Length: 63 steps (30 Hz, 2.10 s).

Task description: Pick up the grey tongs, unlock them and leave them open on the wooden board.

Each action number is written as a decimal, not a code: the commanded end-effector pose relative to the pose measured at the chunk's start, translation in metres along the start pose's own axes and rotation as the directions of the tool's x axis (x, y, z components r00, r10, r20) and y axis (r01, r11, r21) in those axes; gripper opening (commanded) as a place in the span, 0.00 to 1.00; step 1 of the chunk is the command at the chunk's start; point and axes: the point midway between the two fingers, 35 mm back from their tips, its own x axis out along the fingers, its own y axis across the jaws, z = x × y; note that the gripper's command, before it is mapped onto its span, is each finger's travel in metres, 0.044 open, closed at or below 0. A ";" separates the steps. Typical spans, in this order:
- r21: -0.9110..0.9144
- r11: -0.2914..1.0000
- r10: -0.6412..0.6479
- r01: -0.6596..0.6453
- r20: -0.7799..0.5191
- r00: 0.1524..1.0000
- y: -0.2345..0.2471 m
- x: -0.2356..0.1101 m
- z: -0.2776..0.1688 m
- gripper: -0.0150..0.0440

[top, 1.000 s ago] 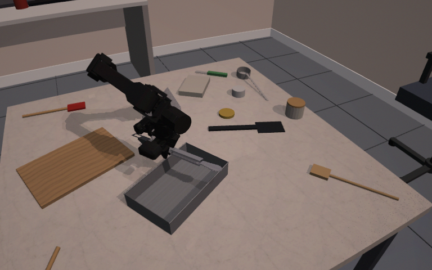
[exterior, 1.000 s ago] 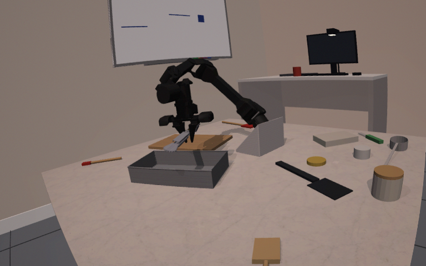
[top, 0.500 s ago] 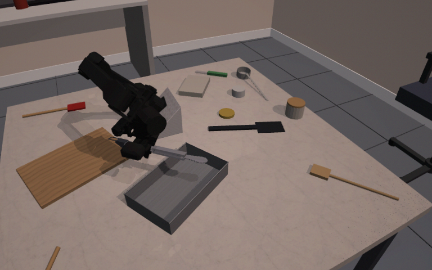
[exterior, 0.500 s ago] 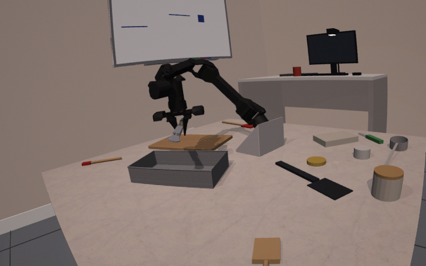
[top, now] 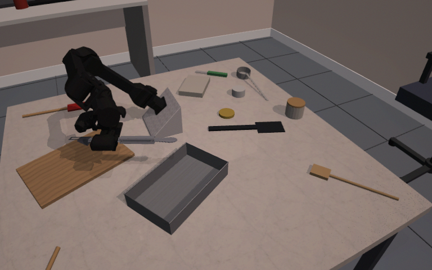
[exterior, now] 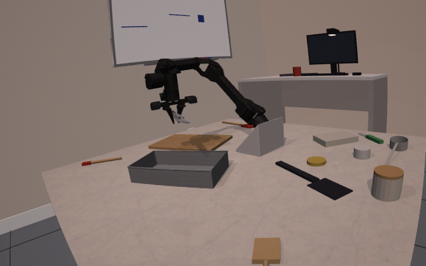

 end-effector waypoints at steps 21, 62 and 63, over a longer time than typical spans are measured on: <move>-0.290 0.957 0.002 -0.010 -0.029 1.000 -0.019 -0.003 0.087 0.00; -0.714 0.700 0.035 -0.014 0.014 0.999 -0.085 -0.014 0.195 0.00; -0.718 0.696 0.045 -0.017 0.021 0.999 -0.084 -0.014 0.195 0.00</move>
